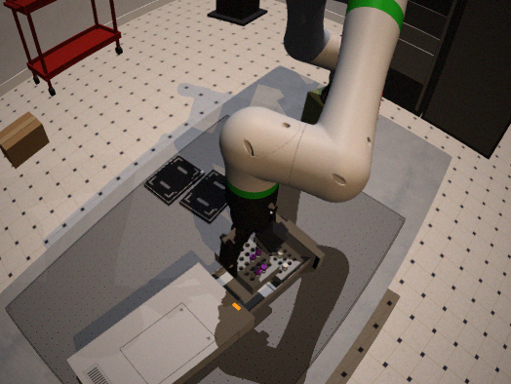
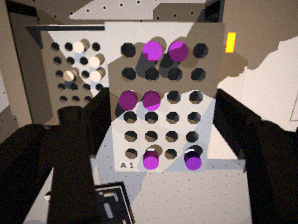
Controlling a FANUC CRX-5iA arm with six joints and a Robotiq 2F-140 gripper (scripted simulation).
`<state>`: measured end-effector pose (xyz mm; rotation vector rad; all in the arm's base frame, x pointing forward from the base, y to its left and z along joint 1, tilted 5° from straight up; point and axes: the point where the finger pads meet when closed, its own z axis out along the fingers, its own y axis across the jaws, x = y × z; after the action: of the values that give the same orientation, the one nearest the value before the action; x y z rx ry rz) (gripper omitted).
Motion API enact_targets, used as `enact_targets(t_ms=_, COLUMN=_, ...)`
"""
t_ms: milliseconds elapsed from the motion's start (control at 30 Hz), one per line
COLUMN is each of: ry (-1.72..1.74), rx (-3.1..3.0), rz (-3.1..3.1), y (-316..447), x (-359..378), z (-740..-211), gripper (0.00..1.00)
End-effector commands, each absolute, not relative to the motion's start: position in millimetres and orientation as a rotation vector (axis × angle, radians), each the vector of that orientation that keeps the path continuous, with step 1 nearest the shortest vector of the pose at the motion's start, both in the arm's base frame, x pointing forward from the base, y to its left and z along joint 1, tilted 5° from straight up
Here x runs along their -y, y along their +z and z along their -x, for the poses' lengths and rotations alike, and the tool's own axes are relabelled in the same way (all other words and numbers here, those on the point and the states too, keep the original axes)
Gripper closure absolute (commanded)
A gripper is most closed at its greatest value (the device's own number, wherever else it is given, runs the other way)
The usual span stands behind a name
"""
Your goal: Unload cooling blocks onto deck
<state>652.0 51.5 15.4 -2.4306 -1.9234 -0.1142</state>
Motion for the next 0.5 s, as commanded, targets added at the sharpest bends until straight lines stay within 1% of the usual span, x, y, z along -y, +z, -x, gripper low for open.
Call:
enact_targets(t_ms=0, ry=-0.118, rx=1.925, rz=2.432, y=17, x=-51, z=-653, gripper=0.90)
enact_targets(t_ms=233, ry=-0.118, rx=1.925, rz=2.432, y=17, x=-51, z=-653, gripper=0.90)
enact_targets(t_ms=467, ry=-0.111, rx=1.686, rz=2.595, y=16, x=-34, z=-645, gripper=0.90)
